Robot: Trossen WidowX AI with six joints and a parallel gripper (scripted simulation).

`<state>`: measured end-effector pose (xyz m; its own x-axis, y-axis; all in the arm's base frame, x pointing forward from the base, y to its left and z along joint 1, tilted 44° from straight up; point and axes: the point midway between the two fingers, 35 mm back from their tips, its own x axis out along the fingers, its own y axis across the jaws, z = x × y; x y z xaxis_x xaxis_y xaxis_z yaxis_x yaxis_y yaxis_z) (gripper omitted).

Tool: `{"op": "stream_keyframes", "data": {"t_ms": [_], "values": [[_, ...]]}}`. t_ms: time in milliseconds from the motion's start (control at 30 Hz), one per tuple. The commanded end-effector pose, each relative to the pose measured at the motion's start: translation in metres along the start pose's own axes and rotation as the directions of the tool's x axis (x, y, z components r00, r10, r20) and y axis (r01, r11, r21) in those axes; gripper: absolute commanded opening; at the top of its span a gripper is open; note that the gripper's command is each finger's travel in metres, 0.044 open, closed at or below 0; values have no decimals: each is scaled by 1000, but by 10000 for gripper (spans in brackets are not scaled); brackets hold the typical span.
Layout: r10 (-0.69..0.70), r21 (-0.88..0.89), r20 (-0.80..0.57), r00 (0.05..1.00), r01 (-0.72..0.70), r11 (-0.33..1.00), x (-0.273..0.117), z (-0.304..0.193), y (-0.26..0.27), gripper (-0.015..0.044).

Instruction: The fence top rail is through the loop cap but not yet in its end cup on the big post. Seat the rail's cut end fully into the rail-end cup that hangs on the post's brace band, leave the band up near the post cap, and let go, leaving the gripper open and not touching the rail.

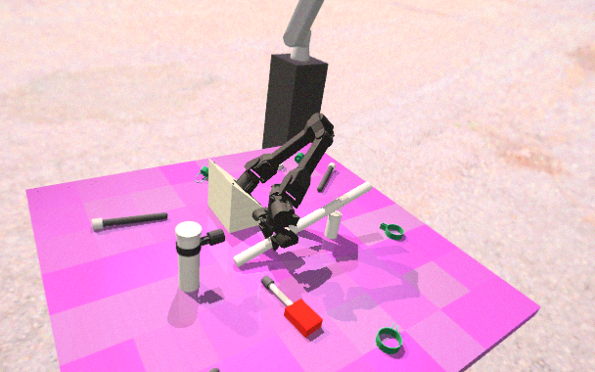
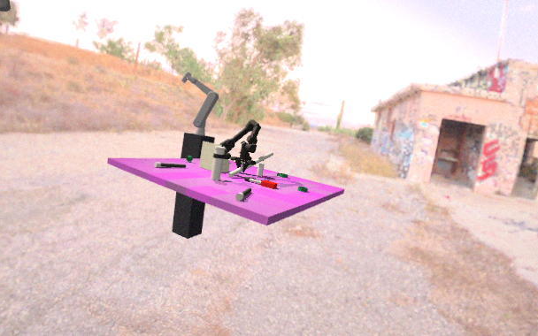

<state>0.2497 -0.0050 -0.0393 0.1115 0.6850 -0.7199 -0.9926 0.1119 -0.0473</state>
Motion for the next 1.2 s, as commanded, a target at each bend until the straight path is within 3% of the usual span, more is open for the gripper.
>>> {"op": "stream_keyframes", "data": {"t_ms": [0,233,633,1167], "values": [[9,12,4,1000,-9,1000,-2,0,1,18],[8,4,-39,999,-8,1000,-15,-5,-3,0],[10,-27,-320,947,-20,999,-90,-29,-9,0],[10,-27,-324,946,-20,999,-91,-29,-9,0]]}}
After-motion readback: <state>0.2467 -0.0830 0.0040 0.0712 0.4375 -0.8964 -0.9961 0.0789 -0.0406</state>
